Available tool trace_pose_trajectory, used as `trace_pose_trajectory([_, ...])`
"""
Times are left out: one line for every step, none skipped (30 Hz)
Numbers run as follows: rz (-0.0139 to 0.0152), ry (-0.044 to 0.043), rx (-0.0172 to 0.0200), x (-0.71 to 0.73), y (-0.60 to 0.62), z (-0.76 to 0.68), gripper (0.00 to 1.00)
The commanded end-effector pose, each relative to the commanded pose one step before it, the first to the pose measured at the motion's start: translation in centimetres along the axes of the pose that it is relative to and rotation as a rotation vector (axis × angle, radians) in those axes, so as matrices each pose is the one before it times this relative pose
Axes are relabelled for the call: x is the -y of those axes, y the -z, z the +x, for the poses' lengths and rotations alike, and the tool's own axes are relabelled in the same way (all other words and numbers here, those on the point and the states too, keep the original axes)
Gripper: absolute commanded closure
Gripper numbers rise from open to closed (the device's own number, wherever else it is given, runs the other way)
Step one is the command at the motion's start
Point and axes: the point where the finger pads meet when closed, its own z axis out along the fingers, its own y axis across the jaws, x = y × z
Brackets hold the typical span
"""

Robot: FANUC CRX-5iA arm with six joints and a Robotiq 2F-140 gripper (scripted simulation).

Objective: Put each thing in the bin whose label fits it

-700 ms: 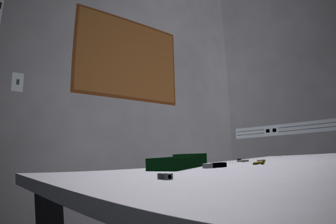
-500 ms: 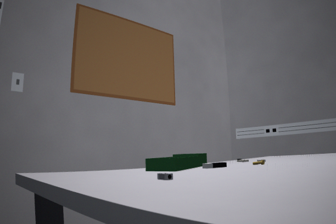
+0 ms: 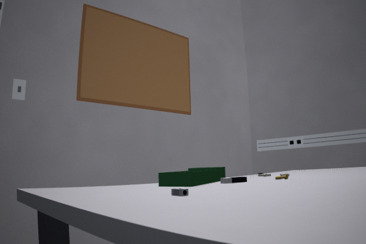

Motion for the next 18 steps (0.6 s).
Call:
trace_pose_trajectory([0.00031, 0.0017, -0.00083, -2.324, -1.654, -1.463, 0.85])
trace_pose_trajectory([0.0, 0.0, 0.0, -0.599, -0.425, -0.393, 0.85])
trace_pose_trajectory([0.0, 0.0, 0.0, -0.599, -0.425, -0.393, 0.85])
trace_pose_trajectory([0.0, 0.0, 0.0, -0.599, -0.425, -0.393, 0.85])
trace_pose_trajectory([0.0, 0.0, 0.0, -0.599, -0.425, -0.393, 0.85])
trace_pose_trajectory([0.0, 0.0, 0.0, -0.599, -0.425, -0.393, 0.85])
trace_pose_trajectory([0.0, 0.0, 0.0, -0.599, -0.425, -0.393, 0.85])
trace_pose_trajectory([0.0, 0.0, 0.0, -0.599, -0.425, -0.393, 0.85])
trace_pose_trajectory([0.0, 0.0, 0.0, -0.599, -0.425, -0.393, 0.85])
trace_pose_trajectory([0.0, 0.0, 0.0, -0.599, -0.425, -0.393, 0.85])
trace_pose_trajectory([0.0, 0.0, 0.0, -0.599, -0.425, -0.393, 0.85])
trace_pose_trajectory([0.0, 0.0, 0.0, 0.0, 0.0, 0.0, 0.85])
trace_pose_trajectory([0.0, 0.0, 0.0, 0.0, 0.0, 0.0, 0.85])
trace_pose_trajectory([0.0, 0.0, 0.0, -0.599, -0.425, -0.393, 0.85])
trace_pose_trajectory([0.0, 0.0, 0.0, -0.599, -0.425, -0.393, 0.85])
trace_pose_trajectory([0.0, 0.0, 0.0, -0.519, -0.368, -0.34, 0.85])
trace_pose_trajectory([0.0, 0.0, 0.0, 0.0, 0.0, 0.0, 0.85])
trace_pose_trajectory([0.0, 0.0, 0.0, 0.0, 0.0, 0.0, 0.85])
